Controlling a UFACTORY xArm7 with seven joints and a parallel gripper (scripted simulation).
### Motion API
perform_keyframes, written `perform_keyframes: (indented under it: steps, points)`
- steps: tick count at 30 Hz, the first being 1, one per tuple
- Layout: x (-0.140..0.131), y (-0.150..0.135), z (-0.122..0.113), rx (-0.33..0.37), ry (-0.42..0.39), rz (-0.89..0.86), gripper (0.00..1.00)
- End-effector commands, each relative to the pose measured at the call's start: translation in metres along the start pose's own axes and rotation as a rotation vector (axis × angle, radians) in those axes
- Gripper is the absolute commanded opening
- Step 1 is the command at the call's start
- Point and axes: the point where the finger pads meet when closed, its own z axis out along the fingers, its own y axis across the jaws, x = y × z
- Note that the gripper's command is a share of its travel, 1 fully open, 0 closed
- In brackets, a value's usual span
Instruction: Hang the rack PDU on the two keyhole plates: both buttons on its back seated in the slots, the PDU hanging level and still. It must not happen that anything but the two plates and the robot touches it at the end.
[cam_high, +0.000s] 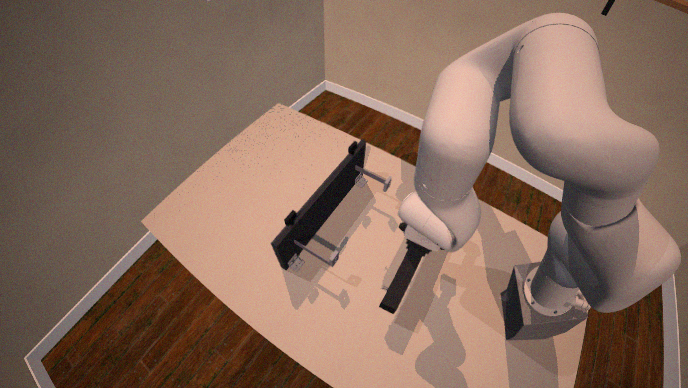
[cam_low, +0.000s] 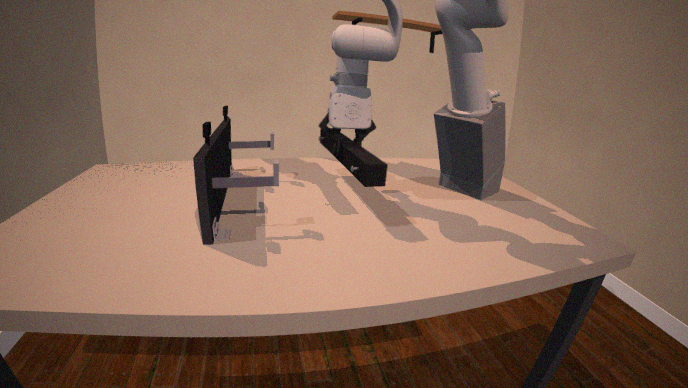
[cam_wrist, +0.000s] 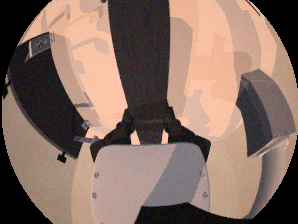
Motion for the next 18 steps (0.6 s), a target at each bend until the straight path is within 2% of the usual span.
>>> perform_keyframes:
  steps: [1, 18]
  points:
    - [0.001, -0.025, 0.0, -0.009, -0.001, 0.056, 0.0]
    - [0.004, -0.099, 0.001, -0.009, -0.001, 0.056, 0.0]
